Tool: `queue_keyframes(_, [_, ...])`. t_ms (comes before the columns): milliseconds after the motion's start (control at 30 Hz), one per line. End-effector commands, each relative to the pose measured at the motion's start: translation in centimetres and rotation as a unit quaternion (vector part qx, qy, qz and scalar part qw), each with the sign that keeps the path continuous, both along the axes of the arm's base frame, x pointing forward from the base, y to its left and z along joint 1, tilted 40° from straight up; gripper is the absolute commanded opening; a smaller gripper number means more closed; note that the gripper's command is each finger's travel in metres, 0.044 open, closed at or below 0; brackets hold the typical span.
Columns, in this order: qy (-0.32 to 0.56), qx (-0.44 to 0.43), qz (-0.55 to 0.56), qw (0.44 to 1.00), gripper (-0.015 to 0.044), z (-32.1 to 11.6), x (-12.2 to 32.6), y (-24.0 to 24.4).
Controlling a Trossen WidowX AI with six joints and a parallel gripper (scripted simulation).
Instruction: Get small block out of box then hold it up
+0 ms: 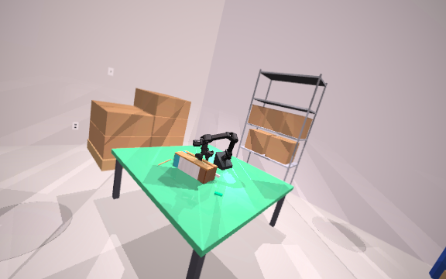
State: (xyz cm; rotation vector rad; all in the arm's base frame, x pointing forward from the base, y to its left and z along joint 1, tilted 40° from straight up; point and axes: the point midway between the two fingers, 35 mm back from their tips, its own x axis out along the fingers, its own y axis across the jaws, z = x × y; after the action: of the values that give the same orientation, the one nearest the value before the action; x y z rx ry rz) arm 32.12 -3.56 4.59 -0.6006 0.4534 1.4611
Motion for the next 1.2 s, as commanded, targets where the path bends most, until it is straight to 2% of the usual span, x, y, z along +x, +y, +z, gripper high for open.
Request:
queue_keyframes(0, [-0.001, 0.000, -0.002, 1.000, 0.0400, 0.4, 0.0, 0.4])
queue_keyframes(1167, [-0.001, 0.001, -0.002, 1.000, 0.0400, 1.2, 0.0, 1.3])
